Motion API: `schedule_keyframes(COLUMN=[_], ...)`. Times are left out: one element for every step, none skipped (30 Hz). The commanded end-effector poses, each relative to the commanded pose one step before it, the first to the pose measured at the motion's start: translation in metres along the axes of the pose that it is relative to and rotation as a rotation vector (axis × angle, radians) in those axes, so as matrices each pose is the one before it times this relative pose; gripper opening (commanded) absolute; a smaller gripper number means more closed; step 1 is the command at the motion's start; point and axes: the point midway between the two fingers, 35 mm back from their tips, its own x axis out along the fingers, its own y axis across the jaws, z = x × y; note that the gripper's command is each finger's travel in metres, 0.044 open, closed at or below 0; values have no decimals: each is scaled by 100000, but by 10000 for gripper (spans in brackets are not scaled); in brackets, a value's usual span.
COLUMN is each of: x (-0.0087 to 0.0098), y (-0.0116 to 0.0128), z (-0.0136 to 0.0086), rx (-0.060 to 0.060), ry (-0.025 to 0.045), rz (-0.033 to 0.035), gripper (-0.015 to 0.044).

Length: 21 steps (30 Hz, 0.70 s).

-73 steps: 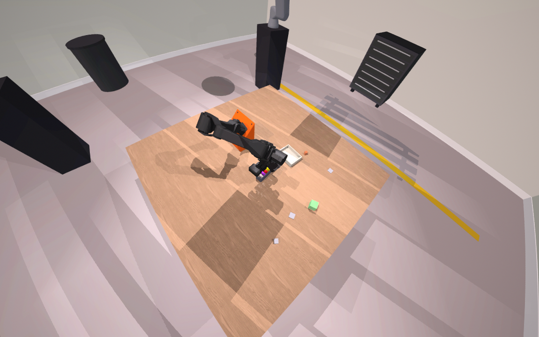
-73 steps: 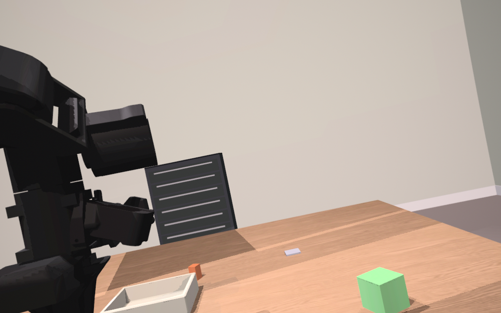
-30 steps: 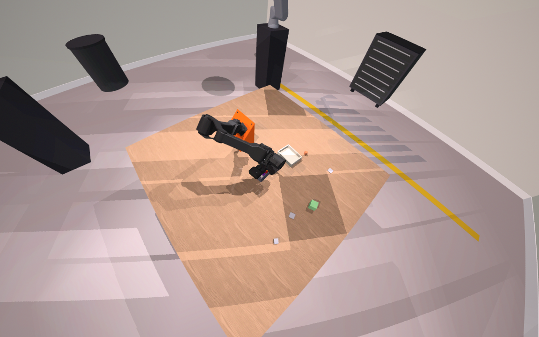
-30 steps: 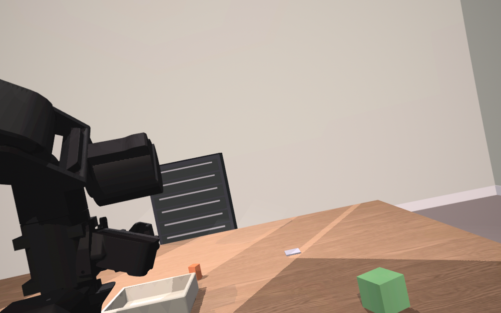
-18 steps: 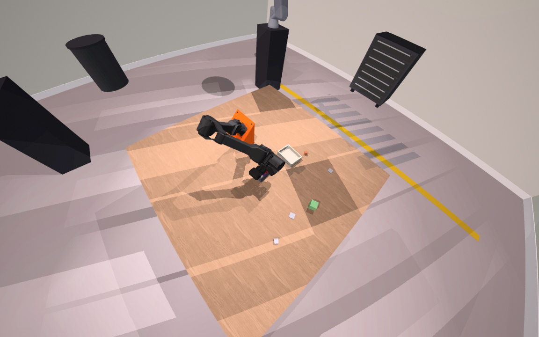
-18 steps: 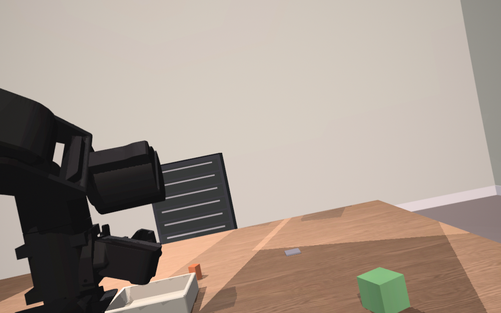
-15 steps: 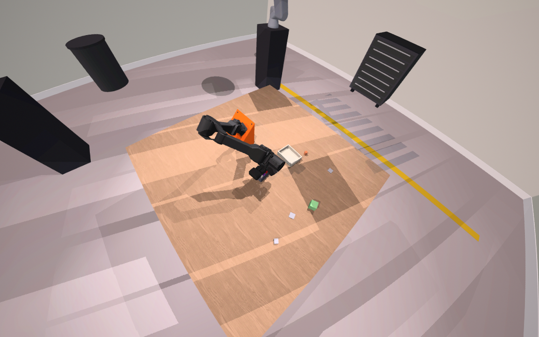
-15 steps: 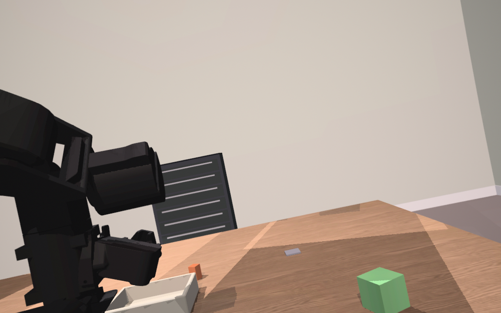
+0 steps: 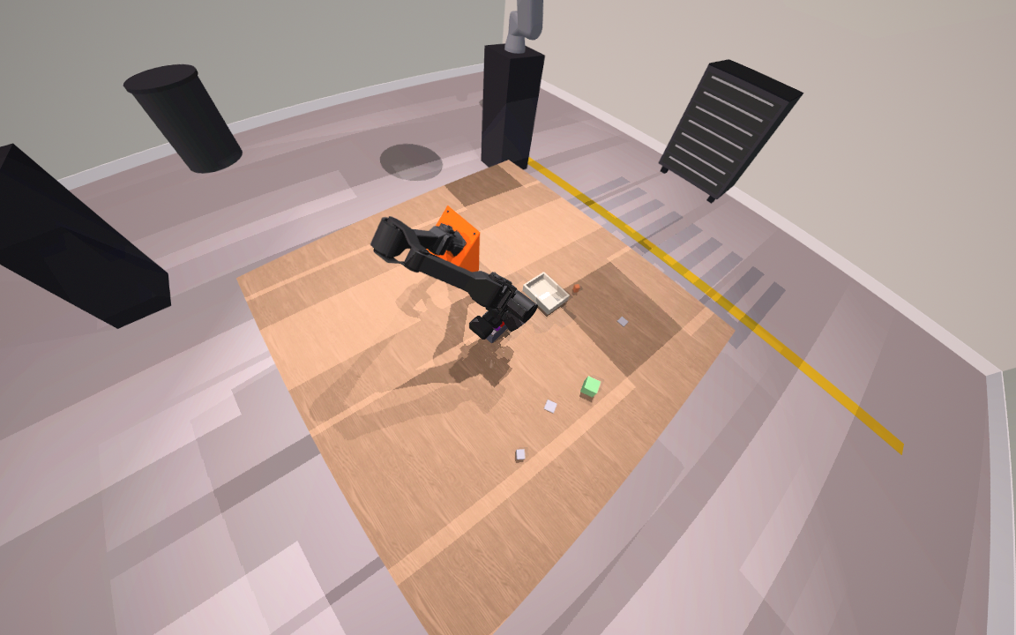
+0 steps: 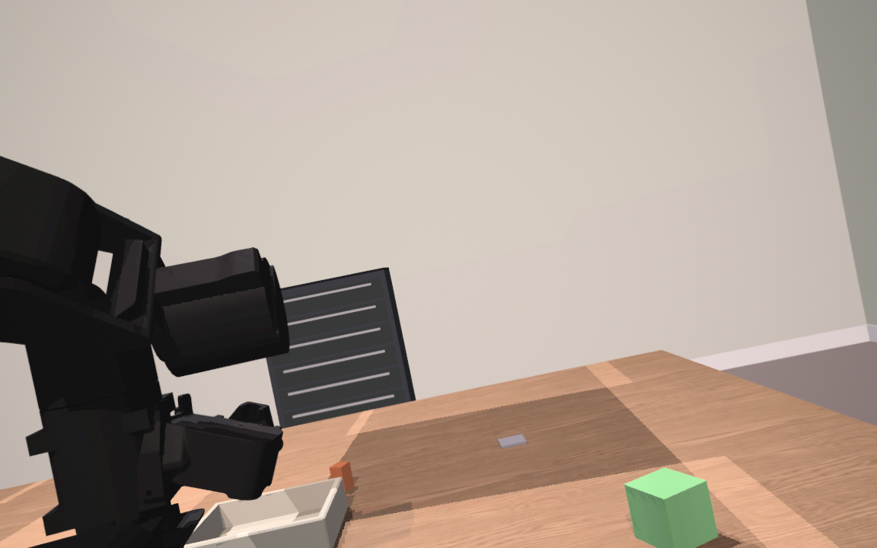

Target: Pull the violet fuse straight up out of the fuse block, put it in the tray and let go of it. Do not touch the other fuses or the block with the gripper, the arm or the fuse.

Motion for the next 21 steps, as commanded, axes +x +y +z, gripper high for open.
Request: schedule_keyframes(x=[-123, -48, -48, -48, -48, -48, -48, -48, -48, -48, -48, -48, -48, -48, -48, -48, -48, -48, -48, -48, -48], y=[-8, 2, 2, 2, 2, 2, 2, 2, 2, 2, 2, 2, 2, 2, 2, 2, 2, 2, 2, 2, 2], z=[18, 3, 3, 2, 2, 2, 2, 2, 2, 2, 2, 2, 2, 2, 1, 1, 1, 1, 1, 1, 1], rx=[63, -5, -5, -5, -5, -5, -5, -5, -5, -5, -5, -5, -5, -5, -5, -5, -5, -5, -5, -5, -5], ry=[-1, 1, 1, 1, 1, 1, 1, 1, 1, 1, 1, 1, 1, 1, 1, 1, 1, 1, 1, 1, 1], rz=[11, 2, 2, 2, 2, 2, 2, 2, 1, 1, 1, 1, 1, 1, 0, 0, 0, 0, 0, 0, -1], gripper=[0, 0, 0, 0, 0, 0, 0, 0, 0, 0, 0, 0, 0, 0, 0, 0, 0, 0, 0, 0, 0])
